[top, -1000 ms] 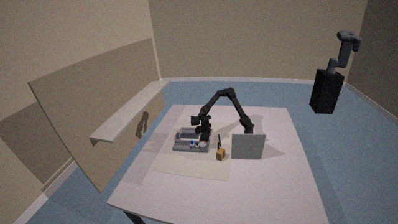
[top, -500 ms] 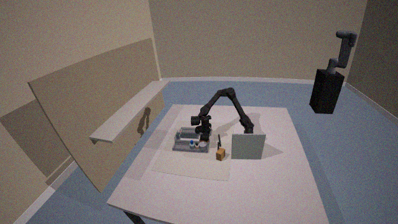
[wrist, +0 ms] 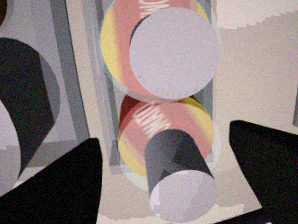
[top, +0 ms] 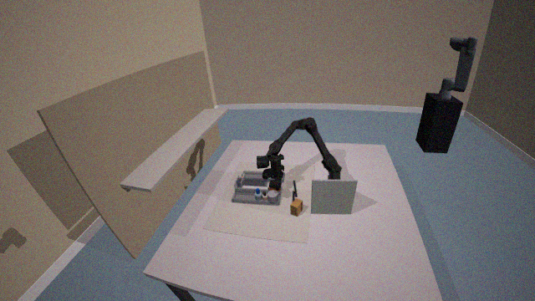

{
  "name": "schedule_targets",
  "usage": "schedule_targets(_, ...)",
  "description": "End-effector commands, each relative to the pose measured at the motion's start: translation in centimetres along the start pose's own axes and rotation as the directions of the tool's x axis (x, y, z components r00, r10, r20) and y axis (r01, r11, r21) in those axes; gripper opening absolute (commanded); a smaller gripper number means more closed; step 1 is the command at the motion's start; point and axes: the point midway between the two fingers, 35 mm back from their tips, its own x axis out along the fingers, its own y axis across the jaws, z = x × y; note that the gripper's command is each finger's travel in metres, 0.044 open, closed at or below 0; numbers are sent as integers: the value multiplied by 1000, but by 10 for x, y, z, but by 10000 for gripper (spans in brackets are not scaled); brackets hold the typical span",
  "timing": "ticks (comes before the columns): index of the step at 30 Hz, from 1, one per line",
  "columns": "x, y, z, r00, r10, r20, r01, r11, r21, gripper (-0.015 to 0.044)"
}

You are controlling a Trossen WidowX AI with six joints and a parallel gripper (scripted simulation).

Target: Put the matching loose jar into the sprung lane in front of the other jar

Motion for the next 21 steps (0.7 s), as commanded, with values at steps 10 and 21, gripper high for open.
schedule_targets(10,-16,1,-4,1000,2,8,-2,1000,4,271)
schedule_targets(21,-17,2,-41,1000,2,6,-2,1000,2,271)
